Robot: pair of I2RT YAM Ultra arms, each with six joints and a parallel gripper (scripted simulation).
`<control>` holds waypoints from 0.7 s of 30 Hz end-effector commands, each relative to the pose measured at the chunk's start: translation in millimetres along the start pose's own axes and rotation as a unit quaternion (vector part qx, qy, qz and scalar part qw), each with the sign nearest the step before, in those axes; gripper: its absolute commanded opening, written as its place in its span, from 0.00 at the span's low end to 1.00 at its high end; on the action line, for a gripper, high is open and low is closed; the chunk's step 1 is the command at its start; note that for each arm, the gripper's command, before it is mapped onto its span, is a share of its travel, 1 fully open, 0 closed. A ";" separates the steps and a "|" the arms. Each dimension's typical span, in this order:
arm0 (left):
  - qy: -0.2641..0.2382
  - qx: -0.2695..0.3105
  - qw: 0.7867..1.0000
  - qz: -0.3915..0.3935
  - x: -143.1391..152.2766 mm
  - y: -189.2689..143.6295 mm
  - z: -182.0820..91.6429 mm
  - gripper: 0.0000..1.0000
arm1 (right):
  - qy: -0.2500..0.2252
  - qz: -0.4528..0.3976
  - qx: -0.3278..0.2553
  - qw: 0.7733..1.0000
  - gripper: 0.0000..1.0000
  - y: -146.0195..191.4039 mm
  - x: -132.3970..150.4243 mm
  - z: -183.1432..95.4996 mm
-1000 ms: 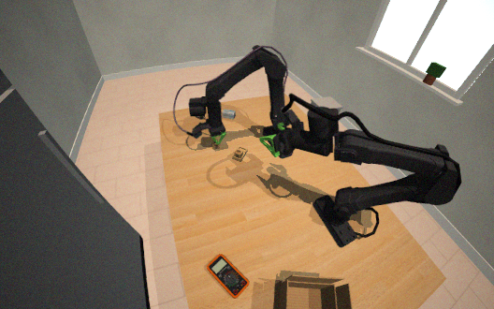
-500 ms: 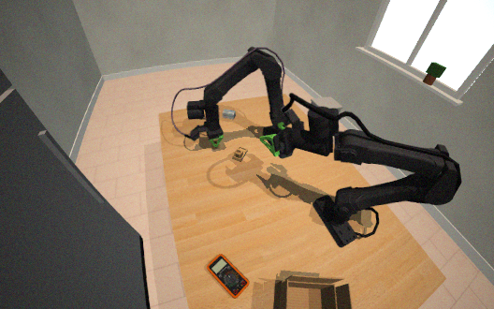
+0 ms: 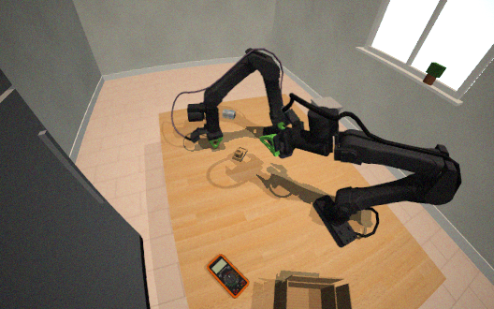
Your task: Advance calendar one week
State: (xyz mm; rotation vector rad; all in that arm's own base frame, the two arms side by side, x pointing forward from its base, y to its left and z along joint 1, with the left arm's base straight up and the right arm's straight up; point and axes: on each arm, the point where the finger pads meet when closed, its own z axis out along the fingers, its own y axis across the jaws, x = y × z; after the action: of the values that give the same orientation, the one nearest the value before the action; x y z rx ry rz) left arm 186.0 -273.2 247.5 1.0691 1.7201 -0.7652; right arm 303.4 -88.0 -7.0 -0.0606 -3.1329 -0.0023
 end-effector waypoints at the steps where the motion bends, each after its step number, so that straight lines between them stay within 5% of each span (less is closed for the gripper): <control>1: -0.030 -0.001 0.999 0.010 -16.8 0.7 -6.4 1.00 | -0.015 0.004 0.003 1.000 0.38 -1.5 -4.1 -4.8; 12: -0.030 -0.001 0.999 0.010 -16.8 0.7 -6.4 1.00 | -0.012 0.004 0.003 1.000 0.26 -0.4 0.1 -3.7; 14: -0.030 -0.001 0.999 0.010 -16.8 0.7 -6.4 1.00 | -0.010 0.004 0.002 1.000 0.03 -0.1 1.1 -3.7; 17: -0.030 -0.001 0.999 0.010 -16.8 0.7 -6.4 1.00 | -0.010 0.004 0.002 1.000 0.00 -0.1 1.1 -3.7; 18: -0.030 -0.001 0.999 0.010 -16.8 0.7 -6.4 1.00 | -0.010 0.004 0.002 1.000 0.00 -0.1 1.1 -3.7; 21: -0.030 -0.001 0.999 0.010 -16.8 0.7 -6.4 1.00 | -0.008 0.004 0.002 1.000 0.27 -0.3 0.2 -10.8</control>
State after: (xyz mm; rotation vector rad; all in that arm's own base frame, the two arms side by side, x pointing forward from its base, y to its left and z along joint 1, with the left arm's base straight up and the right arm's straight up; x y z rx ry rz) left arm 186.0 -273.2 247.5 1.0691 1.7200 -0.7652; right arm 302.9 -87.8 -7.8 -0.0607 -3.1333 -0.0021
